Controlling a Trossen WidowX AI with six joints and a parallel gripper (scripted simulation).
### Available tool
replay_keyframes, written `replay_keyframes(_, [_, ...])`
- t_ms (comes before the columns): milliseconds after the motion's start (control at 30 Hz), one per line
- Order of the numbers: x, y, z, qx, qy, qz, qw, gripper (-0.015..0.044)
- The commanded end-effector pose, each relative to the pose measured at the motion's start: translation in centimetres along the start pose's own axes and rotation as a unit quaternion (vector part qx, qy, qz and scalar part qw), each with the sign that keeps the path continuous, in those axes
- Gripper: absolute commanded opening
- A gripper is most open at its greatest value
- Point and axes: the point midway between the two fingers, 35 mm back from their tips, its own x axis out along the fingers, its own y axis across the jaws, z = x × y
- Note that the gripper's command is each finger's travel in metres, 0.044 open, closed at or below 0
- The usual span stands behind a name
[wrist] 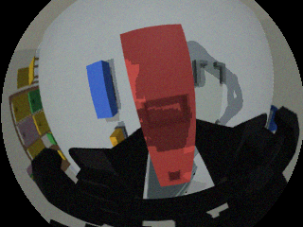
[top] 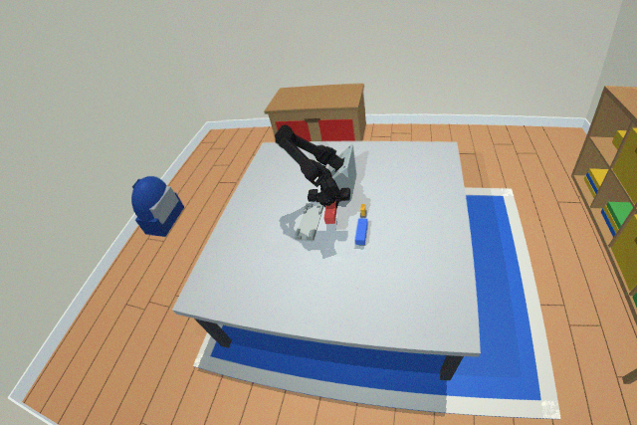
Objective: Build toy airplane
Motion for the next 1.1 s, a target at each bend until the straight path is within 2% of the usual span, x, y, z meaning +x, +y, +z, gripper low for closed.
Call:
replay_keyframes(0, [0.5,-1.1,0.0,-0.002,0.0,0.003,1.0,0.0])
replay_keyframes(1067, [4.3,-10.1,-1.2,0.015,-0.003,0.003,1.0,0.0])
